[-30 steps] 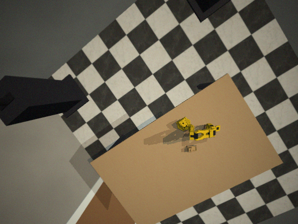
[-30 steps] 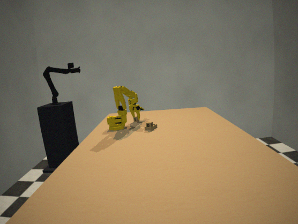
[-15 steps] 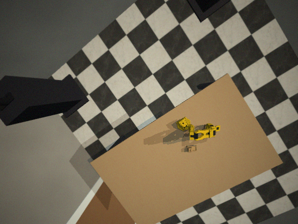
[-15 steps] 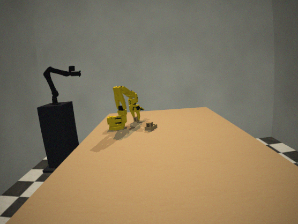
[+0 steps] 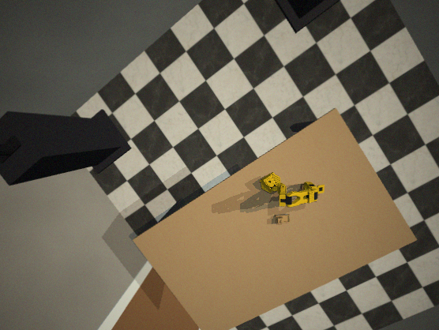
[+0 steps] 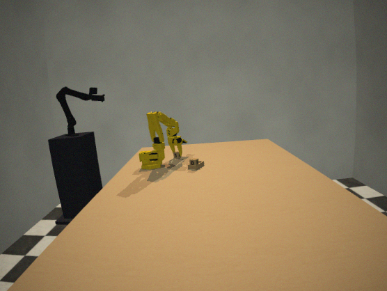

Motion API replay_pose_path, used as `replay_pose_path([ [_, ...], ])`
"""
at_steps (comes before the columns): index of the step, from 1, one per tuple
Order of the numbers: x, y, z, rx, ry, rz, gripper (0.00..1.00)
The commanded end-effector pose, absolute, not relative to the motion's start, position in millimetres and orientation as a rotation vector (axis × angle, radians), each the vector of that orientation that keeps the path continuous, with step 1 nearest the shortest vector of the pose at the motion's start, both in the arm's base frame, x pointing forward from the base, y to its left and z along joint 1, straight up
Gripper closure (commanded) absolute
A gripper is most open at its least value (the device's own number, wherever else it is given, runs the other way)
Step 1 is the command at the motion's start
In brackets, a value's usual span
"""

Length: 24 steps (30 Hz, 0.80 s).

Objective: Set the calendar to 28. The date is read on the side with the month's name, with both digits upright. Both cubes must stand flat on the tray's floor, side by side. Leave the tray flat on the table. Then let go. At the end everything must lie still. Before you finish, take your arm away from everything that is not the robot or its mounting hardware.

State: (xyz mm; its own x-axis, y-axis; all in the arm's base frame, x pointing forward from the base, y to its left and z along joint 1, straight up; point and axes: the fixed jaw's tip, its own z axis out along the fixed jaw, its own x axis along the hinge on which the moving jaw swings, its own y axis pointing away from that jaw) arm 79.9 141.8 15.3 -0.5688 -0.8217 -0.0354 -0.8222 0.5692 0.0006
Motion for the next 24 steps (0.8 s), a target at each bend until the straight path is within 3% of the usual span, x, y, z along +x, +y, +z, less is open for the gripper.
replay_pose_path([
  [1, 80.2, 144.6, 16.1, -1.434, 2.744, 0.042, 0.76],
  [14, 80.2, 144.6, 16.1, -1.434, 2.744, 0.042, 0.65],
  [24, 80.2, 144.6, 16.3, -1.434, 2.744, 0.042, 0.64],
])
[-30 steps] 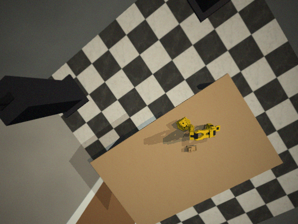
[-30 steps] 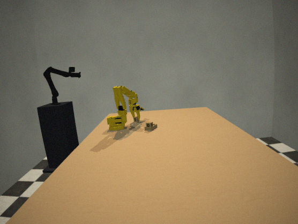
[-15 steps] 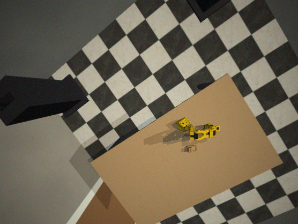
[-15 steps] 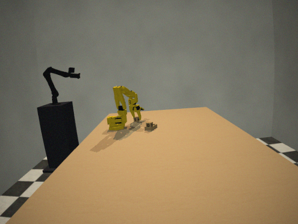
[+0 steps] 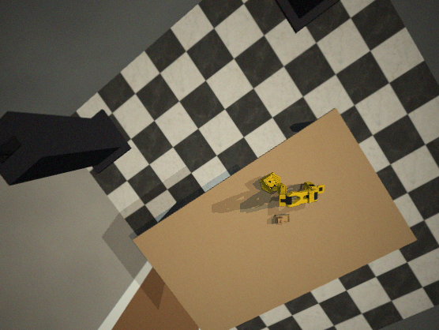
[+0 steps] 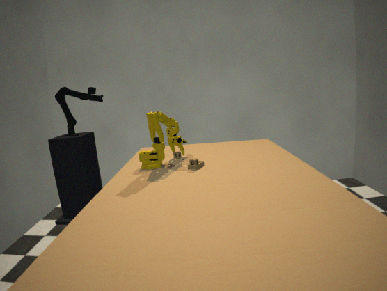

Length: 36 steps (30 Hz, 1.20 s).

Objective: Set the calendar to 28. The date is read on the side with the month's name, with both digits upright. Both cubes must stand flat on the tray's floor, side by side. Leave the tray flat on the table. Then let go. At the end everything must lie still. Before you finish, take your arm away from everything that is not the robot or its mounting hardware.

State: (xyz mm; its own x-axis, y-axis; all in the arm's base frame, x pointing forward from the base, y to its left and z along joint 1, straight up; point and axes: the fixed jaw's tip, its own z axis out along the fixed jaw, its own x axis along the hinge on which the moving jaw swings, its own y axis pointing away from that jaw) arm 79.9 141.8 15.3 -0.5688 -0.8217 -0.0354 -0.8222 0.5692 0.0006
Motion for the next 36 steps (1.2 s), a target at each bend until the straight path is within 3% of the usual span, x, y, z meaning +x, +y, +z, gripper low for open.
replay_pose_path([
  [1, 80.3, 144.7, 16.6, -1.434, 2.744, 0.042, 0.64],
  [24, 79.4, 143.3, 72.6, -1.434, 2.744, 0.042, 0.64],
  [36, 78.9, 142.5, 76.1, -1.434, 2.744, 0.042, 0.64],
])
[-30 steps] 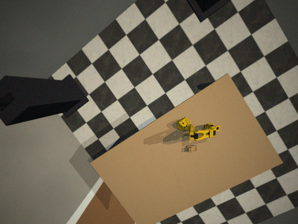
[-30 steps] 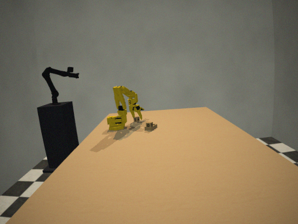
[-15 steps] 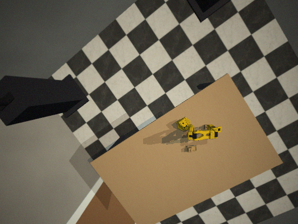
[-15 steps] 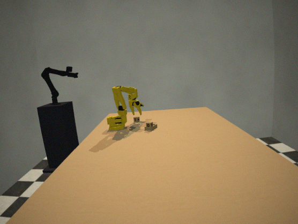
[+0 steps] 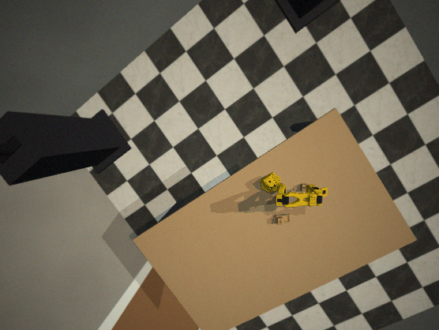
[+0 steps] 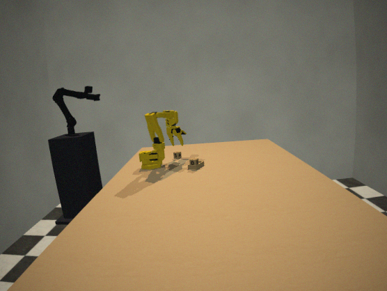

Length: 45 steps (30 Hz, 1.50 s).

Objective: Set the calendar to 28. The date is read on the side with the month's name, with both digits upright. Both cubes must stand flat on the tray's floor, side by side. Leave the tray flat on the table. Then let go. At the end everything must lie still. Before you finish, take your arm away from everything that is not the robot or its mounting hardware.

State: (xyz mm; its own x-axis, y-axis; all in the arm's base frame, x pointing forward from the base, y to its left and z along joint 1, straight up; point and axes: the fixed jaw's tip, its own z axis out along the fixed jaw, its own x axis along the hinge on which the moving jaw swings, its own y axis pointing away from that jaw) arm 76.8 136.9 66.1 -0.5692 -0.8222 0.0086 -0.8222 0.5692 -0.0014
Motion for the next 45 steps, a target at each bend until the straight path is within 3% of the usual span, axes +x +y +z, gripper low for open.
replay_pose_path([
  [1, 78.9, 142.5, 76.1, 1.476, -2.824, -0.043, 0.64],
  [19, 79.6, 143.5, 80.0, 1.487, -2.846, -0.067, 0.64],
  [37, 81.9, 147.4, 136.5, 1.637, -3.133, -0.453, 0.65],
  [45, 81.2, 146.2, 144.8, 1.657, -3.171, -0.518, 0.65],
])
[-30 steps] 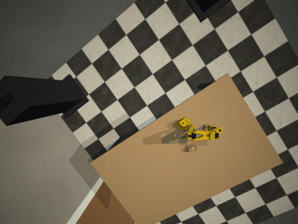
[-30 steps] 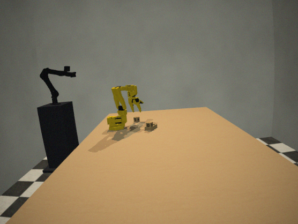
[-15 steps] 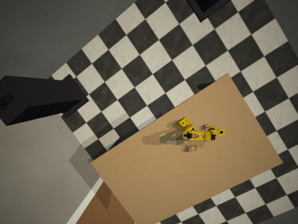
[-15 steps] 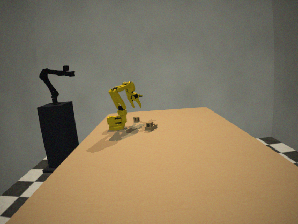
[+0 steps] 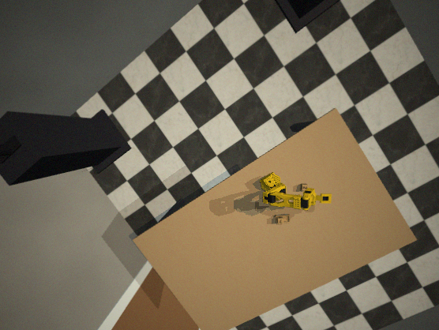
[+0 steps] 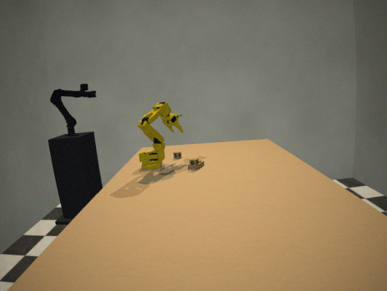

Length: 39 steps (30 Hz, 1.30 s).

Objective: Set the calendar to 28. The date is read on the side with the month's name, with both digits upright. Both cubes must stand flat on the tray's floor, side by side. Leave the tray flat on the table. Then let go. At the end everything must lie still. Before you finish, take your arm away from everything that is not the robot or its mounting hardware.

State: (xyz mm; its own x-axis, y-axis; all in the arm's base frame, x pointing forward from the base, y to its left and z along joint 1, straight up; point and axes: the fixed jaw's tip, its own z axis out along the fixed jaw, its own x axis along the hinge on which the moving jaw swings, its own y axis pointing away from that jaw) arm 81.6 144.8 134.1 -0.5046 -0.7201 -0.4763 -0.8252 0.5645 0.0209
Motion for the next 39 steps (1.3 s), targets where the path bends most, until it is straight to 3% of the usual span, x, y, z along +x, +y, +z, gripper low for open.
replay_pose_path([
  [1, 81.2, 146.2, 144.8, -1.223, 2.340, 0.383, 0.65],
  [39, 78.9, 167.4, 126.1, -1.356, 2.585, 0.218, 0.65],
])
